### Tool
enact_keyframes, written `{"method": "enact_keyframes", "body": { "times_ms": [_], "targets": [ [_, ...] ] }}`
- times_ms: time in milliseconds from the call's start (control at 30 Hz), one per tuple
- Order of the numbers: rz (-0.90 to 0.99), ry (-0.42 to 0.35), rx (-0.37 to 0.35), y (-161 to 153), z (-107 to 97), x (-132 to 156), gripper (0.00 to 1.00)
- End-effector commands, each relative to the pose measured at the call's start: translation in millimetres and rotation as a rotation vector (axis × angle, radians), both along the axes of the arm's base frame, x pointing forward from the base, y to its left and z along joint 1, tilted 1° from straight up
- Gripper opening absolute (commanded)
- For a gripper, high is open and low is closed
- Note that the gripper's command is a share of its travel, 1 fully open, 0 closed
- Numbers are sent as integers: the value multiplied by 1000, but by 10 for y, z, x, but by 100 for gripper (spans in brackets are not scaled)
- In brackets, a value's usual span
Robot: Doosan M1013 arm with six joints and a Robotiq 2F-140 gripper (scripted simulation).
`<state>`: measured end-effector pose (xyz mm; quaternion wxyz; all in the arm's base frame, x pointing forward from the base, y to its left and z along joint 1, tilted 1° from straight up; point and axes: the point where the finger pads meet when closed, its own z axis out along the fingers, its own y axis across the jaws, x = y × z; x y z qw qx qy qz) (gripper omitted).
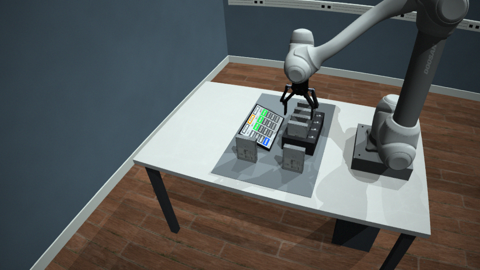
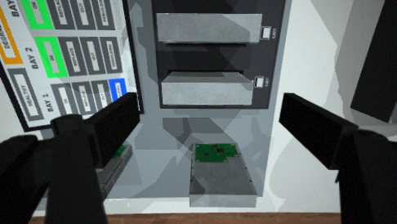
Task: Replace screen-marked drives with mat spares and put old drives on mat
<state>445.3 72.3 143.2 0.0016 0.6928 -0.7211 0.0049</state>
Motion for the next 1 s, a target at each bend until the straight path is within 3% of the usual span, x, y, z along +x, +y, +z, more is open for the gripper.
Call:
{"method": "enact_keyframes", "body": {
  "times_ms": [0,333,367,967],
  "targets": [
    [0,-1,0,2,85,3,89],
    [0,-1,0,2,138,3,89],
    [0,-1,0,2,138,3,10],
    [0,-1,0,2,138,3,10]
  ]
}}
